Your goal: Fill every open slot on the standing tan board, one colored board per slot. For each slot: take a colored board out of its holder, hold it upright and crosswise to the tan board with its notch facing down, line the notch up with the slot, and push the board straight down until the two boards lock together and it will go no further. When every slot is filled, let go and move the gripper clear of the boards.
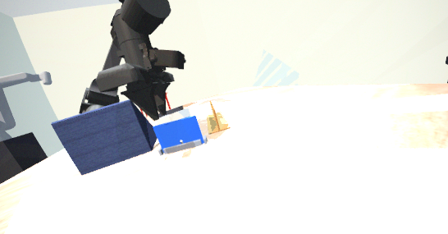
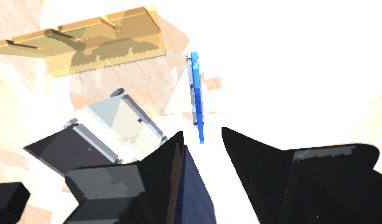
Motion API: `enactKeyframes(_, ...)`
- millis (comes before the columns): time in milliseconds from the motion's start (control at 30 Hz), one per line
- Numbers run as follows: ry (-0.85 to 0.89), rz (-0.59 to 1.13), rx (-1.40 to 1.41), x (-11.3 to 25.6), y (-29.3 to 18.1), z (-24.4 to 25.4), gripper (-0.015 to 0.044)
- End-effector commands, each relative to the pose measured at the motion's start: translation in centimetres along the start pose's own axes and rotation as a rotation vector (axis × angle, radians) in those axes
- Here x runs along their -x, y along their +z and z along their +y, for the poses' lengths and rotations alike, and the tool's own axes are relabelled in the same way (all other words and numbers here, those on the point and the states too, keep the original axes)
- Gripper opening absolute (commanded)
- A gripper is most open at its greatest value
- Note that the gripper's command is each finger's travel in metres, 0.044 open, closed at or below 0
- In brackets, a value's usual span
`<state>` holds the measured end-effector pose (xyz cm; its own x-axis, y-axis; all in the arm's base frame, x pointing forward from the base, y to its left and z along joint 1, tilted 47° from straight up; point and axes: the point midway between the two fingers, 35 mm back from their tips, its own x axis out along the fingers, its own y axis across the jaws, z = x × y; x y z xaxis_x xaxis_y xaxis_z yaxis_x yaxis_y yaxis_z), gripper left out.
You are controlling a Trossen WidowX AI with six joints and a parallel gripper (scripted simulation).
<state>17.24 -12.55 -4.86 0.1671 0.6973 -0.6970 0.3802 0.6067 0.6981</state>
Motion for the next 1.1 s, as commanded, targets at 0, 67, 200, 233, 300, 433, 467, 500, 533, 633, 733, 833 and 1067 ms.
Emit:
enactKeyframes(0, 0.008, 0.000, -0.005, -0.7, 0.0, 0.1, 0.0187)
enactKeyframes(67, 0.008, 0.000, -0.005, -1.0, 0.0, 0.1, 0.0187)
enactKeyframes(200, 0.008, 0.000, -0.005, -1.7, 0.0, 0.1, 0.0187)
enactKeyframes(233, 0.008, 0.000, -0.005, -1.8, 0.0, 0.1, 0.0187)
enactKeyframes(300, 0.008, 0.000, -0.005, -2.2, 0.0, 0.1, 0.0187)
enactKeyframes(433, 0.009, 0.000, -0.005, -2.8, 0.0, 0.1, 0.0187)
enactKeyframes(467, 0.009, 0.000, -0.005, -3.0, 0.0, 0.1, 0.0187)
enactKeyframes(500, 0.009, 0.000, -0.005, -3.1, 0.0, 0.1, 0.0187)
enactKeyframes(533, 0.009, 0.000, -0.005, -3.3, 0.0, 0.1, 0.0187)
enactKeyframes(633, 0.009, 0.000, -0.005, -3.8, 0.0, 0.1, 0.0187)
enactKeyframes(733, 0.009, 0.000, -0.005, -4.3, 0.0, 0.1, 0.0187)
enactKeyframes(833, 0.010, 0.000, -0.005, -4.8, 0.0, 0.1, 0.0187)
enactKeyframes(1067, 0.010, 0.000, -0.005, -5.9, 0.0, 0.1, 0.0187)
